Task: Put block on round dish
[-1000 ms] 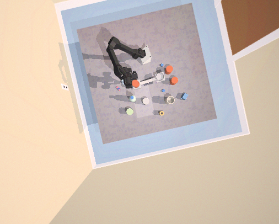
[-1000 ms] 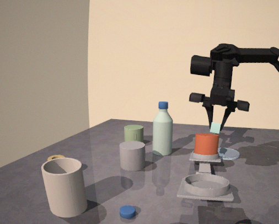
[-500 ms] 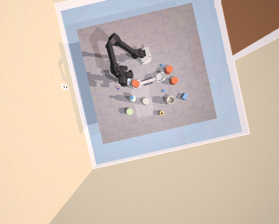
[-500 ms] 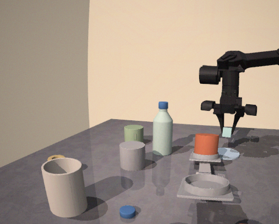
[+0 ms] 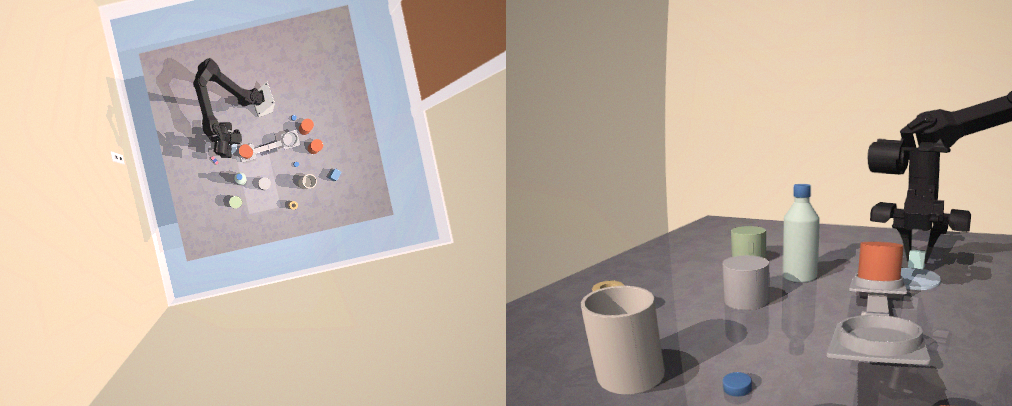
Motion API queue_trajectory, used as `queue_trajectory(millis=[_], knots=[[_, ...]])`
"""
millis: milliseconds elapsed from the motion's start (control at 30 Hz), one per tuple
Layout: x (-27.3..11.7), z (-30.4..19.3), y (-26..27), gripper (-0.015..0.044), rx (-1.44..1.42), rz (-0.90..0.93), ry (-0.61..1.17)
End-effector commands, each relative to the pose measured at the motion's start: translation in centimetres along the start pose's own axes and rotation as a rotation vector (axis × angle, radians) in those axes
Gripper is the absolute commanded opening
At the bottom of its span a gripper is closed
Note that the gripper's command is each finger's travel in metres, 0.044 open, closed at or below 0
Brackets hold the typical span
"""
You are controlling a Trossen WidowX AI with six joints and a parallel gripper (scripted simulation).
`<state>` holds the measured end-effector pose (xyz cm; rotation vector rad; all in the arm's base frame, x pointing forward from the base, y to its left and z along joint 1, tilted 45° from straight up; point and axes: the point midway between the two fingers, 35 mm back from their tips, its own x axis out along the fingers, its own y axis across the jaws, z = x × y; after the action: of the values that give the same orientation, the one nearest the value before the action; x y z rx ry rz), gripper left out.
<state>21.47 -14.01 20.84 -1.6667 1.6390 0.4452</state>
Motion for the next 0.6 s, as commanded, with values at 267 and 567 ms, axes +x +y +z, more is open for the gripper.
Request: queue_trajectory(millis=[267, 567], knots=[[1.5, 0.1, 0.0, 0.0000, -0.005, -0.003, -0.005], [1.8, -0.1, 0.0, 0.0079, 0.003, -0.004, 0.002]])
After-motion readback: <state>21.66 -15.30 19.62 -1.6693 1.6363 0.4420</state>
